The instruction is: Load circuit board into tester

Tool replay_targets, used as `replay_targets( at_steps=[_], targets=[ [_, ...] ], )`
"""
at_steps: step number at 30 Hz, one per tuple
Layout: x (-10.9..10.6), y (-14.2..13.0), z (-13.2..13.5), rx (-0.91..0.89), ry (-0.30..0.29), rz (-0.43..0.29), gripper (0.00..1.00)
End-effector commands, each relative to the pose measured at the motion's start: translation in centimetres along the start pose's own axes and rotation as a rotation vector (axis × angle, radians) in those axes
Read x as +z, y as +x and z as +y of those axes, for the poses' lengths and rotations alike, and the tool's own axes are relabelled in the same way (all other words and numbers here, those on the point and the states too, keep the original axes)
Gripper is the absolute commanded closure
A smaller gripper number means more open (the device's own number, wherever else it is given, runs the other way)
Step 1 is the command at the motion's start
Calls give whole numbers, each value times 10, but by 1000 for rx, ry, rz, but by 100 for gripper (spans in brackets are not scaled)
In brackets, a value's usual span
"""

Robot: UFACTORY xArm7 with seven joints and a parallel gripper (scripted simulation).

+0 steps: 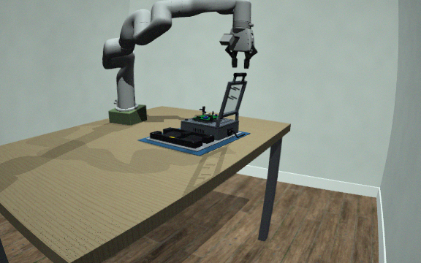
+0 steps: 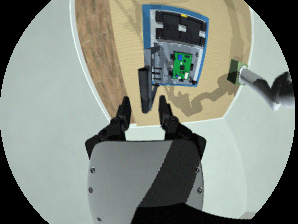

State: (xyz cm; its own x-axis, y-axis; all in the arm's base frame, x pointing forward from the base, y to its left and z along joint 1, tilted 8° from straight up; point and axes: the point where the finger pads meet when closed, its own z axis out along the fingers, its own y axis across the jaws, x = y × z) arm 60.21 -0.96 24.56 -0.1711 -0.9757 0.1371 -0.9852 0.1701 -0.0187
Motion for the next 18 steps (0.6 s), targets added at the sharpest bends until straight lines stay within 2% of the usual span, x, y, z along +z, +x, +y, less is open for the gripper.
replay_targets(
  at_steps=[1,18],
  targets=[
    [-2,-1,0,0,4,-1,49],
    [8,-1,-1,0,4,-1,49]
  ],
)
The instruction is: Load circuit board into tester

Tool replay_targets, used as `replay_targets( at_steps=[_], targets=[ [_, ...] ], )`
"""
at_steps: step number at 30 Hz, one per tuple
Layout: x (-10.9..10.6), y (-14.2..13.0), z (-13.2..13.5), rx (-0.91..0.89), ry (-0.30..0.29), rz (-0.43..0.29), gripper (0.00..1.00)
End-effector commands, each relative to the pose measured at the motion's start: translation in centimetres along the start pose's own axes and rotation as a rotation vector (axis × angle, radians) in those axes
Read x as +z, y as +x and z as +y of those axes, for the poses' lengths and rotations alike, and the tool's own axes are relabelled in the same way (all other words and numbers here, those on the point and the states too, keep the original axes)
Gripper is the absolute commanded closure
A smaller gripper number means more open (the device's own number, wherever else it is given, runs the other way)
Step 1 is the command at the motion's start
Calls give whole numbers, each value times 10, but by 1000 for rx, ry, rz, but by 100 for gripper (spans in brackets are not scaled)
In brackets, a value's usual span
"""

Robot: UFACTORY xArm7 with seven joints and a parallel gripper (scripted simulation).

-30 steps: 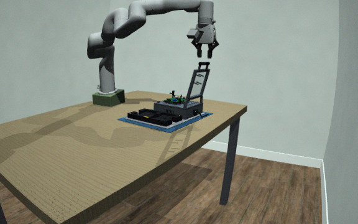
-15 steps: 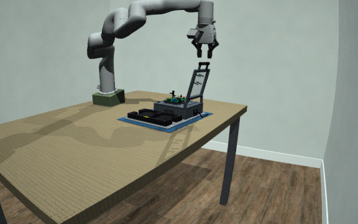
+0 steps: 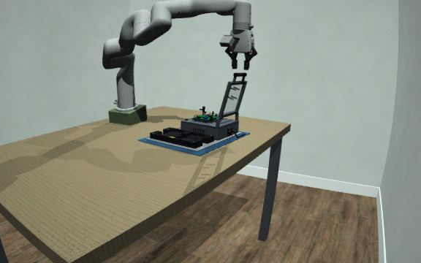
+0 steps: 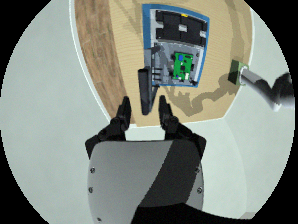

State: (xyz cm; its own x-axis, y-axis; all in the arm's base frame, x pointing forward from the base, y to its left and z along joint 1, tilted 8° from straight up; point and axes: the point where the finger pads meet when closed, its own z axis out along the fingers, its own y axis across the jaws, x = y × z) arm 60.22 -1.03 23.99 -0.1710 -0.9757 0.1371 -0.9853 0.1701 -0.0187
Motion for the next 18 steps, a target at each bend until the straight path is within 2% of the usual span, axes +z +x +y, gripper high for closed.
replay_targets(
  at_steps=[1,18],
  targets=[
    [3,-1,0,0,4,-1,49],
    [26,-1,-1,0,4,-1,49]
  ],
)
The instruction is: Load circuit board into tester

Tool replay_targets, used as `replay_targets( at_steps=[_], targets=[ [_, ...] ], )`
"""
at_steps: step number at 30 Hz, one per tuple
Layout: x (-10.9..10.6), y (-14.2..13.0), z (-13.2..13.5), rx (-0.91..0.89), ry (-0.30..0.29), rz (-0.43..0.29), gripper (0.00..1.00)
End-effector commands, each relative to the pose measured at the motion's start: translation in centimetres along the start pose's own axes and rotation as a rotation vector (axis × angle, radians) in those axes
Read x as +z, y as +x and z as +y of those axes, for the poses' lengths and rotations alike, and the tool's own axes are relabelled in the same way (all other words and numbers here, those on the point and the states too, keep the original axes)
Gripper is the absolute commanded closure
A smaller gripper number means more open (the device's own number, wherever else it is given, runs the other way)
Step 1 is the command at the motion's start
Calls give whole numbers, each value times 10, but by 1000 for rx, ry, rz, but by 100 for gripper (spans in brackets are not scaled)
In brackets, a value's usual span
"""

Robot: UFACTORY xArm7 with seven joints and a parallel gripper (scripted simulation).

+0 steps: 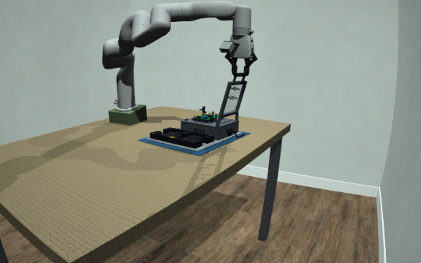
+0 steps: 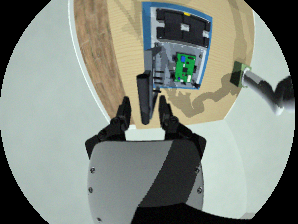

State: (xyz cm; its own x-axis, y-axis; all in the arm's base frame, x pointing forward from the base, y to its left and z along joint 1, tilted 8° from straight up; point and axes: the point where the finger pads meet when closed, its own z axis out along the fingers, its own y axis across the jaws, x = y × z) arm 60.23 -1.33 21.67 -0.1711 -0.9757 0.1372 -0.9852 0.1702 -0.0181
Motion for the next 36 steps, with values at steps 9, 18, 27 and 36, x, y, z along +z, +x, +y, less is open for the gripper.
replay_targets(
  at_steps=[9,18,27,36],
  targets=[
    [7,-1,-1,0,5,-2,49],
    [8,-1,-1,0,5,-2,49],
    [8,-1,-1,0,5,-2,100],
    [8,-1,-1,0,5,-2,100]
  ],
)
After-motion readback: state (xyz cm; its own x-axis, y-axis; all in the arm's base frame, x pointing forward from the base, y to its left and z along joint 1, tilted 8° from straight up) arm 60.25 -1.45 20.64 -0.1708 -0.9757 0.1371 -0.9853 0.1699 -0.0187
